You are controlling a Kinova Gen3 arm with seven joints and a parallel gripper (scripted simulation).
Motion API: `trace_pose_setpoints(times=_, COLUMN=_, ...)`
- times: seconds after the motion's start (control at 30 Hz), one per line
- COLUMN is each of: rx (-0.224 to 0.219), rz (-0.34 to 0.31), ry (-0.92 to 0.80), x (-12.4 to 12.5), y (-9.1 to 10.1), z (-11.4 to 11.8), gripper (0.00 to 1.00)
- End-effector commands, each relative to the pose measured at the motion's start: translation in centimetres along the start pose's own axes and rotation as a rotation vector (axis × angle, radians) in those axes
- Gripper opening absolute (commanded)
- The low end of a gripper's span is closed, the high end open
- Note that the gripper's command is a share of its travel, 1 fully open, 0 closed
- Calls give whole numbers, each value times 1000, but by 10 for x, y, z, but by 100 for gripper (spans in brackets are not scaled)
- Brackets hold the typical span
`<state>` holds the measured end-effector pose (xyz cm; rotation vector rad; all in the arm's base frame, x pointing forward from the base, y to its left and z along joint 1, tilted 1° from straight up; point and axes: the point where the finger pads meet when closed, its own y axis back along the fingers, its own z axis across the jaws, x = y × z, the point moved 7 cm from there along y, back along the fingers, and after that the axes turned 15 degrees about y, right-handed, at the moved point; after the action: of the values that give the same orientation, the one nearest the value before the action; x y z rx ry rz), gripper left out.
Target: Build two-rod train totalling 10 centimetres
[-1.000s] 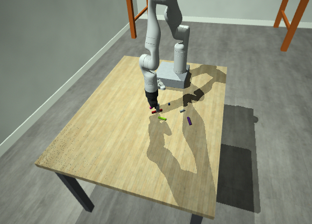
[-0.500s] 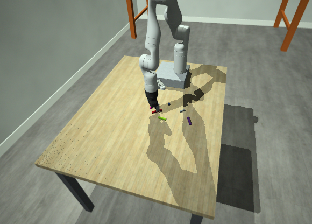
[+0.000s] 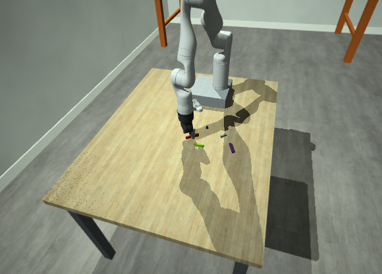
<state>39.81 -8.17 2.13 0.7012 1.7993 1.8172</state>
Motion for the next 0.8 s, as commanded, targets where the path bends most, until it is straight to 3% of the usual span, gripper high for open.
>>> trace_pose_setpoints(times=0.0, rx=-1, rz=-1, ry=7, x=0, y=-4, z=0, gripper=54)
trace_pose_setpoints(times=0.77, rx=0, rz=2, ry=7, x=1, y=-7, z=-1, gripper=54)
